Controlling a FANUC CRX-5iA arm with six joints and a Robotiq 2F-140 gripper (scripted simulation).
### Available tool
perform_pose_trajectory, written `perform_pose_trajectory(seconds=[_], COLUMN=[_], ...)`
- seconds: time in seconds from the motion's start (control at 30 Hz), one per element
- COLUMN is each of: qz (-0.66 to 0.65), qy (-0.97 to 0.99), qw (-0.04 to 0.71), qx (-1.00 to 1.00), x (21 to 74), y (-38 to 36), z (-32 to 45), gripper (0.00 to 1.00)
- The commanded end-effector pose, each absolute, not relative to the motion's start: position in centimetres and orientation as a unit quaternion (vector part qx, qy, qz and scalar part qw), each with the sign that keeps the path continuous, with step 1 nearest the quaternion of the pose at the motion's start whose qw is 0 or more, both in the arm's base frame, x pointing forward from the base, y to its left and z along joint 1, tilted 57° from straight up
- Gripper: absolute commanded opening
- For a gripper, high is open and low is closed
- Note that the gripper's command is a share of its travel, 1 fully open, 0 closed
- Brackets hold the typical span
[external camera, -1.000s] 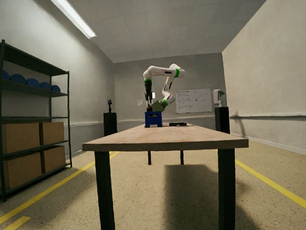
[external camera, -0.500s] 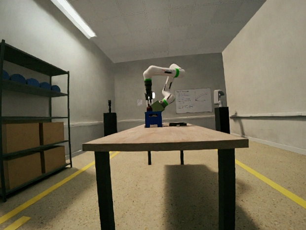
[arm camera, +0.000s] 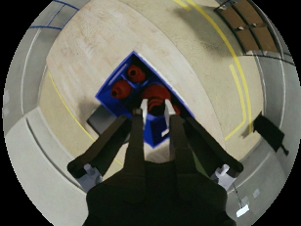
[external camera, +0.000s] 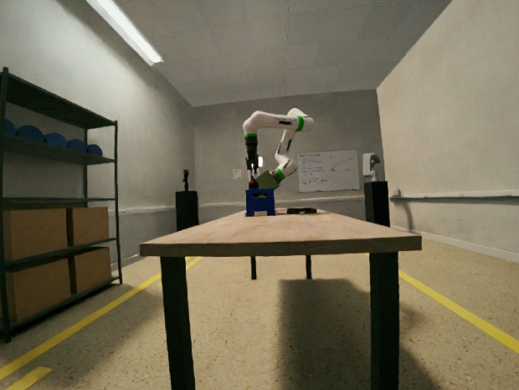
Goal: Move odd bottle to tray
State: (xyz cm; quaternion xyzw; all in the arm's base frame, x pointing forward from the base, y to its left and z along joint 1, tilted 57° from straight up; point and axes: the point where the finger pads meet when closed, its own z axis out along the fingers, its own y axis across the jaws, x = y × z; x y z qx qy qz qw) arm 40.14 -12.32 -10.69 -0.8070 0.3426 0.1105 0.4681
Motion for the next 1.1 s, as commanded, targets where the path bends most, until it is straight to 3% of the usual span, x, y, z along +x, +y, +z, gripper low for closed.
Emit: perform_pose_trajectory(seconds=[0.0, 1.07], qz=[0.110, 0.110], qy=[0.343, 0.343], qw=[0.468, 0.468], qx=[-0.807, -0.807], x=[40.14, 40.09], y=[-12.41, -12.74], z=[-10.68, -10.46], gripper=[0.10, 0.10])
